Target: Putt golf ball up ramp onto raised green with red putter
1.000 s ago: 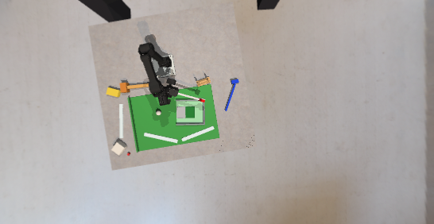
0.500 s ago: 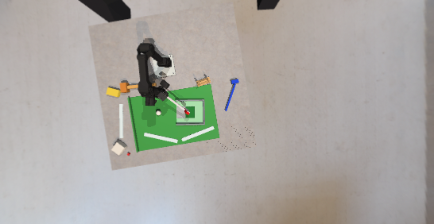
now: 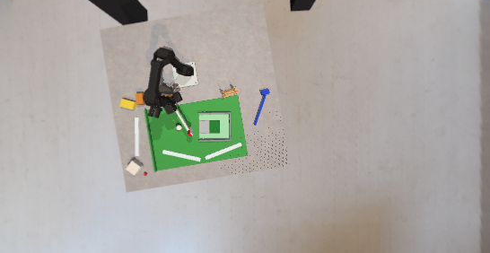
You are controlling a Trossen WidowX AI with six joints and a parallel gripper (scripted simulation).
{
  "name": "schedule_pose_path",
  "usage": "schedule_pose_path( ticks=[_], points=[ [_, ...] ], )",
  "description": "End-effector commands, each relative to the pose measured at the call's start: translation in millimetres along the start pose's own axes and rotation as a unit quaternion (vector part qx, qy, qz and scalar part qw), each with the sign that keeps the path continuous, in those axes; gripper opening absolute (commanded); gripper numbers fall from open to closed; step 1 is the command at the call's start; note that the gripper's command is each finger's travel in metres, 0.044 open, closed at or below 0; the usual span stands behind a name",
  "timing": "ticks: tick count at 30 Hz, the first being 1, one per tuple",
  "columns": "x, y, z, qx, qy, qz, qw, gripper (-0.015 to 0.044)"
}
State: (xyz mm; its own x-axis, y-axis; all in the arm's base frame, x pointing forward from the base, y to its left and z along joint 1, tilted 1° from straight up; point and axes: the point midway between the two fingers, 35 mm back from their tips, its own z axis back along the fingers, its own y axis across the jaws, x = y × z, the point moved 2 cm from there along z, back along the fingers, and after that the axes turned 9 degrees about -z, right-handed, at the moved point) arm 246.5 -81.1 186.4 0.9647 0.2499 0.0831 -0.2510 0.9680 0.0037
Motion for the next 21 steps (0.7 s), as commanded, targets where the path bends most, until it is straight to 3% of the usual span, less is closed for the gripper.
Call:
schedule_pose_path(
  ticks=[1,13,21],
  points=[
    [-10.7,-15.4,5.1,-0.009,0.001,-0.055,0.998,0.0000],
    [-51.8,-55.1,13.9,-0.027,0.018,-0.217,0.976,0.0000],
    [-54.4,-57.5,8.7,-0.028,0.019,-0.226,0.974,0.0000]
  ],
)
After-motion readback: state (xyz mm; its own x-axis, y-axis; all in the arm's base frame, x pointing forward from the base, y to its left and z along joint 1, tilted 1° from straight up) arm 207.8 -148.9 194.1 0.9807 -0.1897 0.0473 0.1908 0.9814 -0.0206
